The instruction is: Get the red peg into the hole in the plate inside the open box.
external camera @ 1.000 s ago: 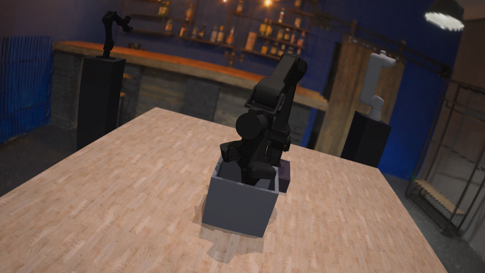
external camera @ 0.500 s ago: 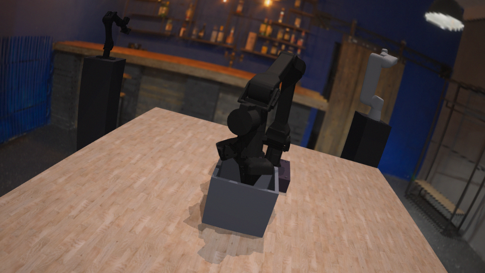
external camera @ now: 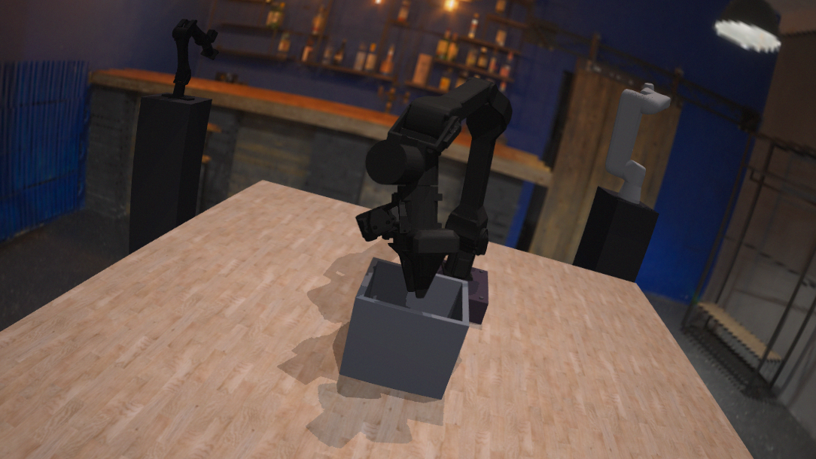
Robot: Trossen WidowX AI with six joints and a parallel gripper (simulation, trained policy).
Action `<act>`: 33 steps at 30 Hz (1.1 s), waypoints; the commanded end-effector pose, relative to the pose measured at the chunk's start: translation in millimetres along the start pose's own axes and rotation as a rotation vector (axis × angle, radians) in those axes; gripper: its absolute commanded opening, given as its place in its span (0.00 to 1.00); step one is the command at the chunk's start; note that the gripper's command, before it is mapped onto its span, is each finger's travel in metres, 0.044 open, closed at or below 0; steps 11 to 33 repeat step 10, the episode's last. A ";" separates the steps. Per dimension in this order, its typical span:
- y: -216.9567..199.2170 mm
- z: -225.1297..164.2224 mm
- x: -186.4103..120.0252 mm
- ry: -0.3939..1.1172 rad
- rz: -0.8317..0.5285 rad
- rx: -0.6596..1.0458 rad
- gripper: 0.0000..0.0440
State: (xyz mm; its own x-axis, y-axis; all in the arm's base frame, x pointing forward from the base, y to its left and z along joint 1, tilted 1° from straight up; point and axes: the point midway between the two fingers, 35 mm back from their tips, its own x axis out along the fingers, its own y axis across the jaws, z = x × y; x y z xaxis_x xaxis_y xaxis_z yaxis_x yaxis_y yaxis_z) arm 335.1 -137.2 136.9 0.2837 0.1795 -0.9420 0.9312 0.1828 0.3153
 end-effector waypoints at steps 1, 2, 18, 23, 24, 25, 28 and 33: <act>4.7 1.0 -8.5 0.012 0.032 -0.010 0.49; 6.3 1.6 -11.1 0.015 0.041 -0.012 0.49; 18.9 9.3 -33.4 0.026 0.120 -0.039 0.56; 18.9 9.3 -33.4 0.026 0.120 -0.039 0.56; 18.9 9.3 -33.4 0.026 0.120 -0.039 0.56; 18.9 9.3 -33.4 0.026 0.120 -0.039 0.56; 18.9 9.3 -33.4 0.026 0.120 -0.039 0.56; 18.9 9.3 -33.4 0.026 0.120 -0.039 0.56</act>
